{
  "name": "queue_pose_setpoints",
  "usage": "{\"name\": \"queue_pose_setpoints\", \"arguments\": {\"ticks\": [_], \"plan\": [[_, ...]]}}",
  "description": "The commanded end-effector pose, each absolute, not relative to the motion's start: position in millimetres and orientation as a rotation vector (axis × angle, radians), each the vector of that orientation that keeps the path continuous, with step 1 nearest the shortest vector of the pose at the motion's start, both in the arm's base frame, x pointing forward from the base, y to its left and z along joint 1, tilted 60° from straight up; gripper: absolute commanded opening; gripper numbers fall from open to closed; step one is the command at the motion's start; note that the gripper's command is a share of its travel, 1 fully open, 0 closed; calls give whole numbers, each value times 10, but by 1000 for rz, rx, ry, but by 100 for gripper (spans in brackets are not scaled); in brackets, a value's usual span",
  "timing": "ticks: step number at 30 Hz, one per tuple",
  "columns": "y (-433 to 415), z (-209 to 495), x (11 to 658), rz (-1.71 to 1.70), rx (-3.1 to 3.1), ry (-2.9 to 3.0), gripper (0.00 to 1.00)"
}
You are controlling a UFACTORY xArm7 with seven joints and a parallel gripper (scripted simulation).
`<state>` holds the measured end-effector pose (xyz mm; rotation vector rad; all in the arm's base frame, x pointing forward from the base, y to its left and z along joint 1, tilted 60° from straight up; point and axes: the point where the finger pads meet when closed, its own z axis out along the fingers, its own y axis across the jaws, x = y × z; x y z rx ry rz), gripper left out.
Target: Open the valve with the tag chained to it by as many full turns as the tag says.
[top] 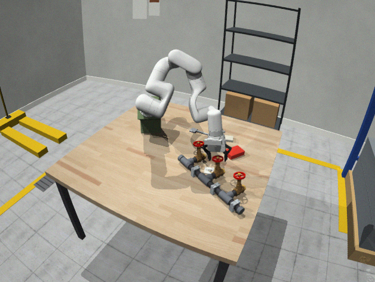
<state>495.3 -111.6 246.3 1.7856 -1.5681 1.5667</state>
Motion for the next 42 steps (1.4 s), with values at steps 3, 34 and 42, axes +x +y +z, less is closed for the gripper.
{"name": "queue_pose_setpoints", "arguments": {"ticks": [3, 34, 42], "plan": [[-1096, 2475, 4967, 1553, 1728, -1617, 100], [-1096, 2475, 4967, 1551, 1730, -1612, 0], [-1096, 2475, 4967, 1525, 1760, -1550, 0]]}}
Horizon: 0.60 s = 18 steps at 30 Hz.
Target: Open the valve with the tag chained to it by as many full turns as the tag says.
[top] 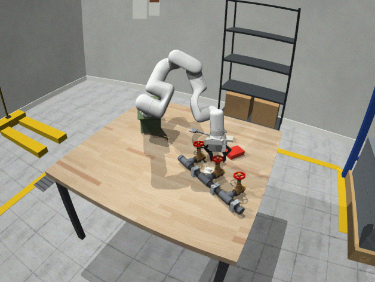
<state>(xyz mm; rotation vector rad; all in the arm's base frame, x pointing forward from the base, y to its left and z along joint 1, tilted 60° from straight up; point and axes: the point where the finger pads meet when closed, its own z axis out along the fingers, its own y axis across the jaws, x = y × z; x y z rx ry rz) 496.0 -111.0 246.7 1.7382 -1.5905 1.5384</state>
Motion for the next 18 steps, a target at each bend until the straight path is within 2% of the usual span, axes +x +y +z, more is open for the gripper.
{"name": "queue_pose_setpoints", "arguments": {"ticks": [1, 18], "plan": [[-1096, 2475, 4967, 1516, 1769, -1530, 0], [-1095, 2474, 4967, 1184, 1989, -831, 0]]}}
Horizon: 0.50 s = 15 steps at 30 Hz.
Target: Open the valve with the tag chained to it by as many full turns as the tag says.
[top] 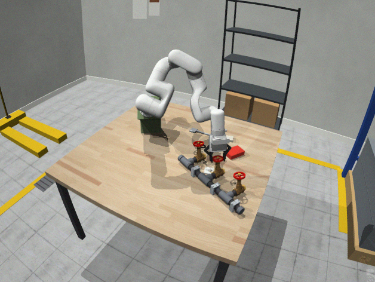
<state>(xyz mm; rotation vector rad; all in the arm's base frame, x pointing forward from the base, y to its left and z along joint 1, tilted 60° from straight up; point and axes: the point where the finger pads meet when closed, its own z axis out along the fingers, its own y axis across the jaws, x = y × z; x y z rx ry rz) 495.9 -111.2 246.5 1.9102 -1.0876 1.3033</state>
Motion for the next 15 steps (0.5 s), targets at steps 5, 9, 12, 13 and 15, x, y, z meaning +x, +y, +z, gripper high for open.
{"name": "queue_pose_setpoints", "arguments": {"ticks": [5, 9, 12, 13, 15], "plan": [[-1095, 2473, 4967, 1049, 2016, -584, 0], [-1094, 2473, 4967, 934, 2021, -386, 0], [-1094, 2473, 4967, 874, 2018, -289, 0], [-1094, 2473, 4967, 874, 2018, -289, 0], [-1094, 2473, 4967, 766, 2009, -110, 0]]}}
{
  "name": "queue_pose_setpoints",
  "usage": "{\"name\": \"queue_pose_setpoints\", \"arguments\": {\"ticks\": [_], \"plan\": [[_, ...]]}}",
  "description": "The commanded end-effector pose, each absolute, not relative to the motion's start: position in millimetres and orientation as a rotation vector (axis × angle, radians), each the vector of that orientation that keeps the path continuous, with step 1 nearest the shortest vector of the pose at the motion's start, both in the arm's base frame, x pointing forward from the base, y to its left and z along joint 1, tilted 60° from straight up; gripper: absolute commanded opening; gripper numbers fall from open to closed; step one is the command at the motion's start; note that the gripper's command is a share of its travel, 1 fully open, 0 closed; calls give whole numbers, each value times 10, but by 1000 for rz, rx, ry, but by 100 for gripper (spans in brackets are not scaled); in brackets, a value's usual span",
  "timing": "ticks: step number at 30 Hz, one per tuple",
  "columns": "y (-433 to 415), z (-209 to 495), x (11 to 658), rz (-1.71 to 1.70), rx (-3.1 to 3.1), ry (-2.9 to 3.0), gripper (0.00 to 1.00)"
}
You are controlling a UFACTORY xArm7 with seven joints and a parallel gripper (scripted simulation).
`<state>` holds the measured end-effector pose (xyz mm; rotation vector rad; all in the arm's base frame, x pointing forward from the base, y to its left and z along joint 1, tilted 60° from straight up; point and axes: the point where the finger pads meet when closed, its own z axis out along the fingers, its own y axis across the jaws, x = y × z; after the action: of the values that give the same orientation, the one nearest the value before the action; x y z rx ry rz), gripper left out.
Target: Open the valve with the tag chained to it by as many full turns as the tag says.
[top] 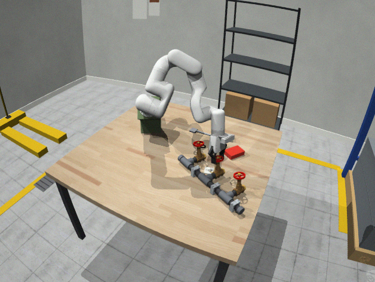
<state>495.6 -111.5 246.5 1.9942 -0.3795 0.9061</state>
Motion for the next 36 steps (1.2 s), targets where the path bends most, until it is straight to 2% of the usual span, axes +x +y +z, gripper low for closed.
{"name": "queue_pose_setpoints", "arguments": {"ticks": [1, 36], "plan": [[-1094, 2472, 4967, 746, 2005, -81, 0], [-1092, 2472, 4967, -228, 1477, 1275, 0]]}}
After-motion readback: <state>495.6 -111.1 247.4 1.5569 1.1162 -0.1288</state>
